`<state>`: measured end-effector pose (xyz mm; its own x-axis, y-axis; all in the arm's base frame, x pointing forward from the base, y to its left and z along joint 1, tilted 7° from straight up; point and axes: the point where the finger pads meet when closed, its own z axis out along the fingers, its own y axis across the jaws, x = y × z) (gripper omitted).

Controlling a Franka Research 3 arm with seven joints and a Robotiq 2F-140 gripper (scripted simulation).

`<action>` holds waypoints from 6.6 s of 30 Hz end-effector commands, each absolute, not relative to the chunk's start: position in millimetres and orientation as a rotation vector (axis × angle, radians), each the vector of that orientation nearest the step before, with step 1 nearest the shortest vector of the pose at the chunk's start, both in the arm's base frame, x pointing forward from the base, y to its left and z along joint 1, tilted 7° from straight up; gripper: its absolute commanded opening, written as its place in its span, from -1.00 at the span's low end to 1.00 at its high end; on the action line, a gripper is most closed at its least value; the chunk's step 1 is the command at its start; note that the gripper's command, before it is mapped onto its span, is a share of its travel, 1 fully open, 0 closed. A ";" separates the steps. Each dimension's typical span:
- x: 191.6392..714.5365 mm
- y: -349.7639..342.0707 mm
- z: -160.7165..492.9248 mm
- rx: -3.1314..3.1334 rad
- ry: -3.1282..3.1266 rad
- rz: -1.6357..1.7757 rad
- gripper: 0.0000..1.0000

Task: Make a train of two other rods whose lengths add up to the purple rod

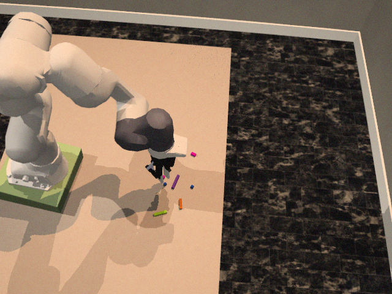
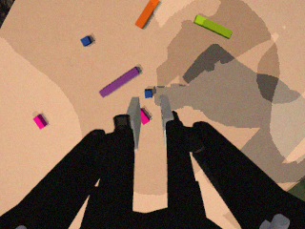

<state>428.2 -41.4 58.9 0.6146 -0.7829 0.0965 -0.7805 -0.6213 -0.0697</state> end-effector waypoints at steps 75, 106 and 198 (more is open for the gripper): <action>436.0 -43.1 20.4 -2.803 1.351 -0.194 -0.71; 437.7 -44.5 20.7 -2.803 1.351 -0.194 -0.71; 436.1 -44.2 20.5 -2.803 1.351 -0.194 -0.71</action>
<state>436.7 -43.2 20.5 0.6154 -0.7818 0.1008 -0.7788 -0.6228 -0.0756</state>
